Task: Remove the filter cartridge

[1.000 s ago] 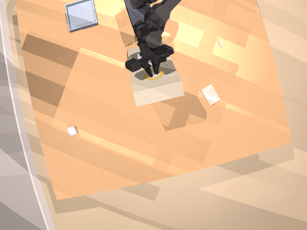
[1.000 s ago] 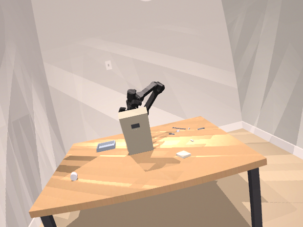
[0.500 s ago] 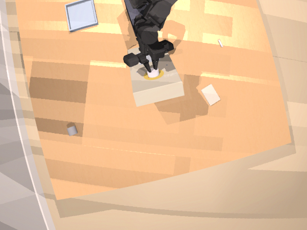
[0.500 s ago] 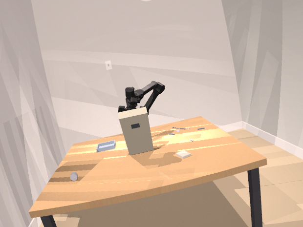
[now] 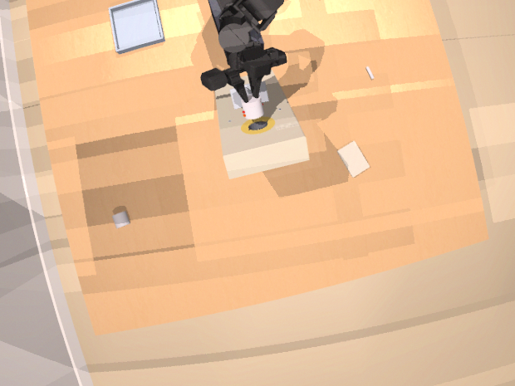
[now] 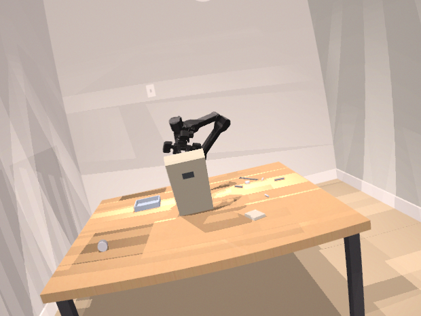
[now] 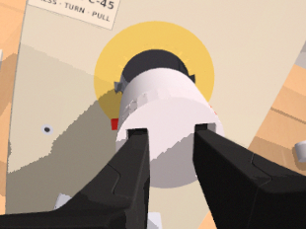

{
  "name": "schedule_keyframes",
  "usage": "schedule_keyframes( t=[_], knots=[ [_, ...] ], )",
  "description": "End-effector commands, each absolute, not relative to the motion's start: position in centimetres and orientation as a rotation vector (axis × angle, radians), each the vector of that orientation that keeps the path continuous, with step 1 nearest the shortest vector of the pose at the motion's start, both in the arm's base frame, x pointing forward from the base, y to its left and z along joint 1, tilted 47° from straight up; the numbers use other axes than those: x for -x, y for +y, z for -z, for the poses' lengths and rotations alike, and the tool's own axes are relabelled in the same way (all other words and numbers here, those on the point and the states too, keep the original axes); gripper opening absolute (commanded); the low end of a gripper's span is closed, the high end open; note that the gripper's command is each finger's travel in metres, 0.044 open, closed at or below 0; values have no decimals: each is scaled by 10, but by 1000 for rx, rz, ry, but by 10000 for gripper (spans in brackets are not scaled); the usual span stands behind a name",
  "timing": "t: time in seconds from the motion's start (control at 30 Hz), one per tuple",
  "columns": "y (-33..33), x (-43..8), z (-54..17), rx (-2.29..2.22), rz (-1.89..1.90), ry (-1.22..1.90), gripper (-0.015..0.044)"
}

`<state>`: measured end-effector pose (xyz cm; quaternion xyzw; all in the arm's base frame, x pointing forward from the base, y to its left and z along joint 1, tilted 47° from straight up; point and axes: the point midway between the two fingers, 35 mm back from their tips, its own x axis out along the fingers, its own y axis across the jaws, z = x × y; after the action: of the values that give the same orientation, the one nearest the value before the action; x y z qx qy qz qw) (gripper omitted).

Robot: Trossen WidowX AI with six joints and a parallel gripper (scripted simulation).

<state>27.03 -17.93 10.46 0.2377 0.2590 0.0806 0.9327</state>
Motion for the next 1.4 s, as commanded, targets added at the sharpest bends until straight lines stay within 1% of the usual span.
schedule_keyframes(
  t=[0.0,0.67,0.8,1.2,1.37],
  knots=[
    [-174,-266,-102,-478,-165,522,0],
    [-127,-241,-64,-479,-165,522,0],
    [-131,-243,-66,-488,-171,526,103],
    [-128,-241,-64,-479,-165,522,103],
    [-163,-261,-92,-478,-165,522,103]
  ],
)
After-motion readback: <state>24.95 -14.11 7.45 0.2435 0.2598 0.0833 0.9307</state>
